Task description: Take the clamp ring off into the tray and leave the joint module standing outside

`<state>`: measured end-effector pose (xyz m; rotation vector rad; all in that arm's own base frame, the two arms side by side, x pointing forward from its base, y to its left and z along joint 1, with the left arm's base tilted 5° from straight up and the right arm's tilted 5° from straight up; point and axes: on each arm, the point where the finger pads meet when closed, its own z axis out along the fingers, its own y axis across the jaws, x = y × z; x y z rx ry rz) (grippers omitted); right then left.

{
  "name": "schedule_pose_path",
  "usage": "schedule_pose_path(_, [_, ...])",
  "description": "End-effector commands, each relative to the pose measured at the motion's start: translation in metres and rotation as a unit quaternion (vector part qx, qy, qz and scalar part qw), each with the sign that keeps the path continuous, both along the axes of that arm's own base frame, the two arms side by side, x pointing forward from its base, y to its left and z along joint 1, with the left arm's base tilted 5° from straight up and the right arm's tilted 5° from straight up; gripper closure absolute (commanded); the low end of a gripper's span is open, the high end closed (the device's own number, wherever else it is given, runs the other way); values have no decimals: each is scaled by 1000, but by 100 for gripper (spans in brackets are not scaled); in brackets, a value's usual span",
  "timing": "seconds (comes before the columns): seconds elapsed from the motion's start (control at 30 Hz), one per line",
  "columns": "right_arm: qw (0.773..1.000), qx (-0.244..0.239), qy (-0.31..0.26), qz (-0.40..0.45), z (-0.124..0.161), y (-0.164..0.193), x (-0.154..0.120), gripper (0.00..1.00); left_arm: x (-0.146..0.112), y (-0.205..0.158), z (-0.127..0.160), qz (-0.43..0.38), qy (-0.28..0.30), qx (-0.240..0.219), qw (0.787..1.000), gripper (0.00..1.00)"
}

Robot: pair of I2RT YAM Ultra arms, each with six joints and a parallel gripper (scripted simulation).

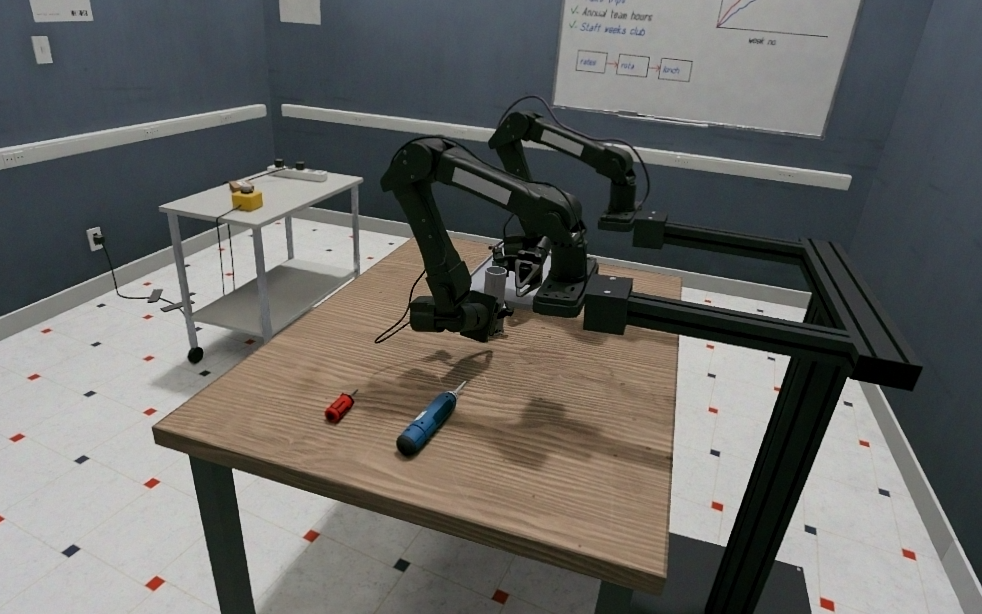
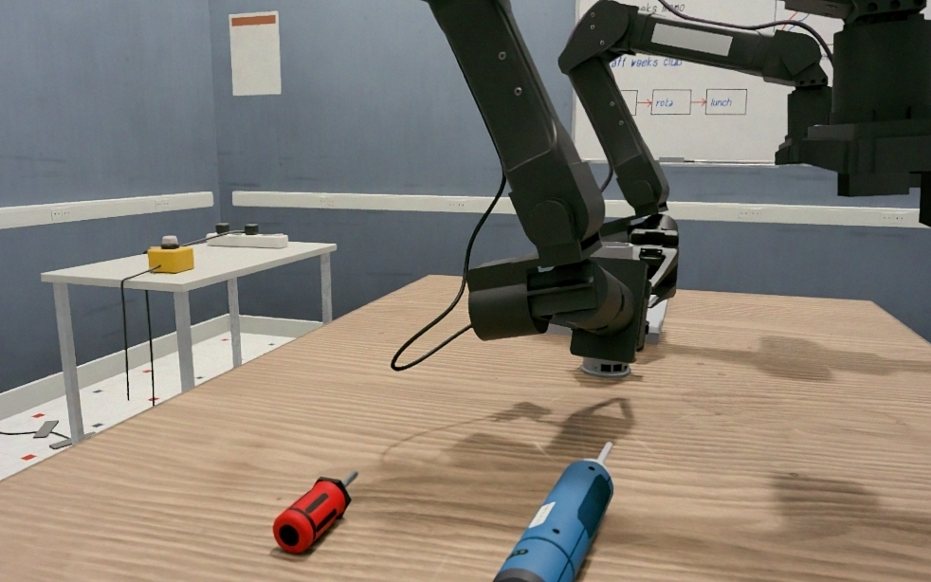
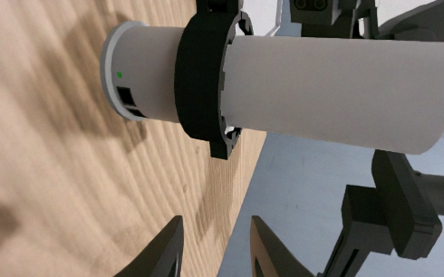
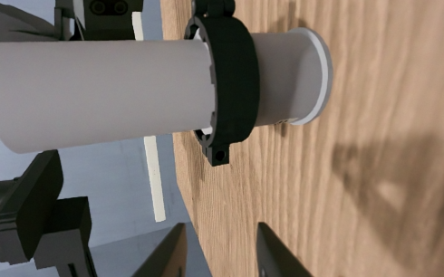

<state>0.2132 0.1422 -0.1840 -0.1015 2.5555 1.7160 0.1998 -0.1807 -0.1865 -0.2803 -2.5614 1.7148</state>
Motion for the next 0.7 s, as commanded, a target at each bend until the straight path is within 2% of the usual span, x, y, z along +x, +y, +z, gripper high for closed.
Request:
schedule_pose_path(0.0, [1000, 16, -9, 1, 3, 2, 5, 70, 2, -1, 3, -3, -9, -3, 1000, 70])
schedule_pose_path(0.67, [1000, 18, -3, 0, 1, 2, 1, 70, 2, -1, 3, -3, -9, -3, 1000, 70])
